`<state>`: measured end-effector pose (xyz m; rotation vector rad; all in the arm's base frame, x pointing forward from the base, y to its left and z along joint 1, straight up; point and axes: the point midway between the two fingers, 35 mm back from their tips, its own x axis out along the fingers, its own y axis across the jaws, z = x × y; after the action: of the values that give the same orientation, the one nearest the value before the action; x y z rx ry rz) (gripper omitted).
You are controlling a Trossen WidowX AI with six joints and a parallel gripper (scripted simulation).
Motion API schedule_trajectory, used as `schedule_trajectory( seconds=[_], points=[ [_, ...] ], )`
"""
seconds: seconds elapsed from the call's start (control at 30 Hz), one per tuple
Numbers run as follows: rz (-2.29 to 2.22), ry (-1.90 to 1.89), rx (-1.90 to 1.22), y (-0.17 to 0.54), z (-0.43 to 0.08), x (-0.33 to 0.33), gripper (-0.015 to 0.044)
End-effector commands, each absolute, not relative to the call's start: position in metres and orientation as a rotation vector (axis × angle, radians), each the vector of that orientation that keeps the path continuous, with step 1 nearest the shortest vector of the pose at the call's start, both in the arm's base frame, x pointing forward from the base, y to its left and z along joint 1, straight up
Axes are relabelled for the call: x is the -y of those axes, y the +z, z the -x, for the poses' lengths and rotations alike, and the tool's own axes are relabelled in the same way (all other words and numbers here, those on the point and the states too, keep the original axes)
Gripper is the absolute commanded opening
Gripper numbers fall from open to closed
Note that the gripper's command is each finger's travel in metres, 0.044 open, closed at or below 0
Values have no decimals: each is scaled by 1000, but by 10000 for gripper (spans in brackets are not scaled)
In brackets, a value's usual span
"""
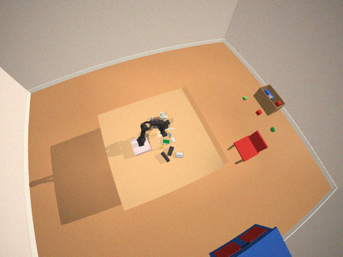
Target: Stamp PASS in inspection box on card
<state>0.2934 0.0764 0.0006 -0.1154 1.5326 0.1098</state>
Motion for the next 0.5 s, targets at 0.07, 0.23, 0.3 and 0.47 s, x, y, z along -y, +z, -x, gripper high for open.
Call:
schedule_trajectory(
  seconds=[0.07,0.23,0.3,0.47],
  points=[
    [115,104,-1531,1,-294,-76,0],
    [115,104,-1531,3,-294,-76,0],
    [115,104,-1531,4,-294,-76,0],
    [115,104,-1531,7,-294,-76,0]
  ],
)
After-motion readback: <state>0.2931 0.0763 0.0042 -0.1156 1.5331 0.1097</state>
